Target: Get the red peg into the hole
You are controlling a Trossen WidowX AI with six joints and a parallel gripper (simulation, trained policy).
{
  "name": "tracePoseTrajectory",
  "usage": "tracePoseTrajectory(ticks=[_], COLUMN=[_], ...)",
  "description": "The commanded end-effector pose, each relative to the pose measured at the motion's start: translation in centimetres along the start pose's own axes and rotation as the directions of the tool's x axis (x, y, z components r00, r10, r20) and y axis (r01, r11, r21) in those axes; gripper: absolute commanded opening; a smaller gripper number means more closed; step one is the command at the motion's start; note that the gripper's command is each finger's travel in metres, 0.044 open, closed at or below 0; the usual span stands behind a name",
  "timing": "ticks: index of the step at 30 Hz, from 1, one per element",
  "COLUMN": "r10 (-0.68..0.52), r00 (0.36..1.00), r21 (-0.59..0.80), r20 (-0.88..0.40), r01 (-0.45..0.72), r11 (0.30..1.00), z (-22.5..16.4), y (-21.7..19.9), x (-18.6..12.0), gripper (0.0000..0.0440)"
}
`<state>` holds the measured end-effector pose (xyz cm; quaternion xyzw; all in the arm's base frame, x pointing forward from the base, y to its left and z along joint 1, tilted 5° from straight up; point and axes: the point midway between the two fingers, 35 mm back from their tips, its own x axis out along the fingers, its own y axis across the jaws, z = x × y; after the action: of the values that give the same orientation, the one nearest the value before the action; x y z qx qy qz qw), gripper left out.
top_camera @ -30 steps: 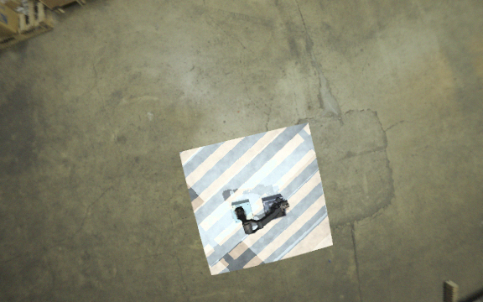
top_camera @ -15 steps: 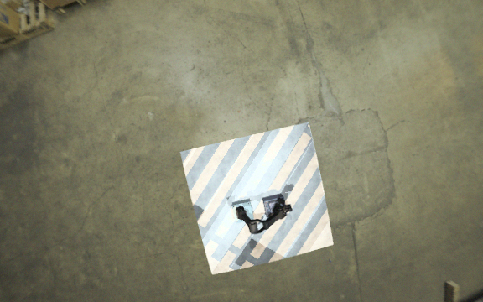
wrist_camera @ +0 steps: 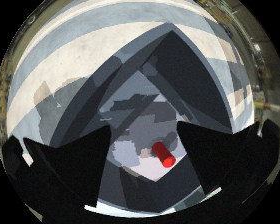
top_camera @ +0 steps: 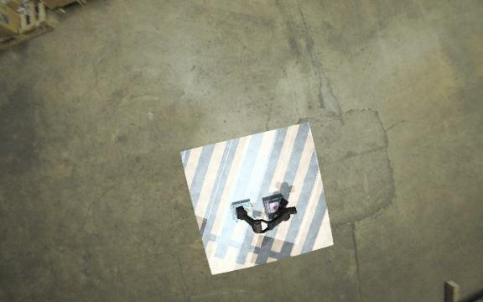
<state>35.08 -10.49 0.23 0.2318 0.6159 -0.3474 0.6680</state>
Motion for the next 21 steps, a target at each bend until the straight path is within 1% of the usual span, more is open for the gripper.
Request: tracePoseTrajectory(ticks=[1,3,4,11,21], r10=[0.036,0.055,0.071,0.174,0.178], r00=[0.999,0.998,0.997,0.985,0.984], r21=[-0.003,-0.004,0.0,-0.001,-0.002], r20=[-0.013,-0.017,-0.015,0.013,0.015], r01=[-0.036,-0.055,-0.071,-0.174,-0.178], r11=[0.999,0.998,0.997,0.985,0.984], z=[1.1,1.8,2.1,4.6,4.8], y=[1.1,1.7,2.1,5.0,5.1], x=[-0.4,-0.6,-0.9,-2.6,-2.7], gripper=[0.0395,0.0431,0.044,0.044,0.044])
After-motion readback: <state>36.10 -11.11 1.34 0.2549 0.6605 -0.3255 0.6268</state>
